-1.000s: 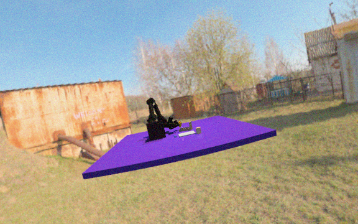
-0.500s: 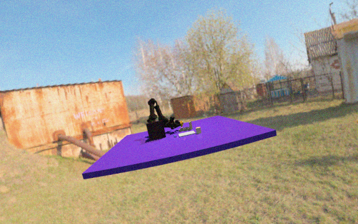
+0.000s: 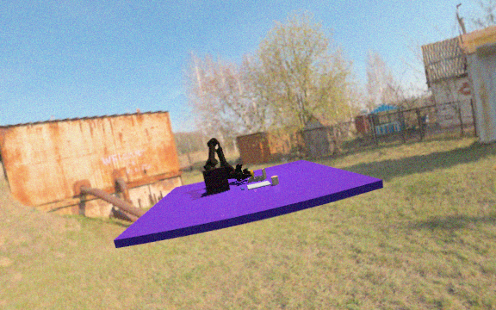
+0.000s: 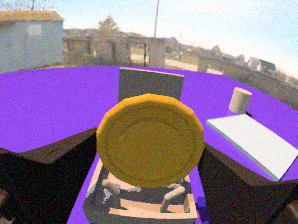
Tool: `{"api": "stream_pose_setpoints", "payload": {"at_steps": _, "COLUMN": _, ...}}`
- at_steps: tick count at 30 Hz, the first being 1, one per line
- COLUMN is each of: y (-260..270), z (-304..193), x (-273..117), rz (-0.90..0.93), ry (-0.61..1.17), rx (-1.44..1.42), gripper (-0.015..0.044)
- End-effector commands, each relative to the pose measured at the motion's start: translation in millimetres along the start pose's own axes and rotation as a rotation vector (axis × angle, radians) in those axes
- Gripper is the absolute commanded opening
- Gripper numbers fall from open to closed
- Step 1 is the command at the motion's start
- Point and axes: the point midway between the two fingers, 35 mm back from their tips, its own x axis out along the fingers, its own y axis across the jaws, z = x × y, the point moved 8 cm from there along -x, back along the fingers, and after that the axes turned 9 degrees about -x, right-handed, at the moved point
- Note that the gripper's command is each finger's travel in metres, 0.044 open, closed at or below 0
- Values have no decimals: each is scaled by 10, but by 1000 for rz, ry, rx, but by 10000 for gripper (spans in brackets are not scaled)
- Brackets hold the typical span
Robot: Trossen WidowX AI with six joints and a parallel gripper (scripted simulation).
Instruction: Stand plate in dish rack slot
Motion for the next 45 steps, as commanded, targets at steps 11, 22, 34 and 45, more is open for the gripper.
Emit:
{"api": "stream_pose_setpoints", "payload": {"at_steps": 11, "y": -1, "z": 1, "x": 0, "rz": 0, "ry": 0, "rx": 0, "gripper": 210}}
{"api": "stream_pose_setpoints", "payload": {"at_steps": 22, "y": -1, "z": 1, "x": 0, "rz": 0, "ry": 0, "rx": 0, "gripper": 400}}
{"api": "stream_pose_setpoints", "payload": {"at_steps": 34, "y": 10, "z": 803, "x": -22, "rz": -12, "ry": 6, "rx": -14, "gripper": 400}}
{"api": "stream_pose_setpoints", "payload": {"at_steps": 45, "y": -39, "z": 1214, "x": 9, "rz": -39, "ry": 19, "rx": -102, "gripper": 400}}
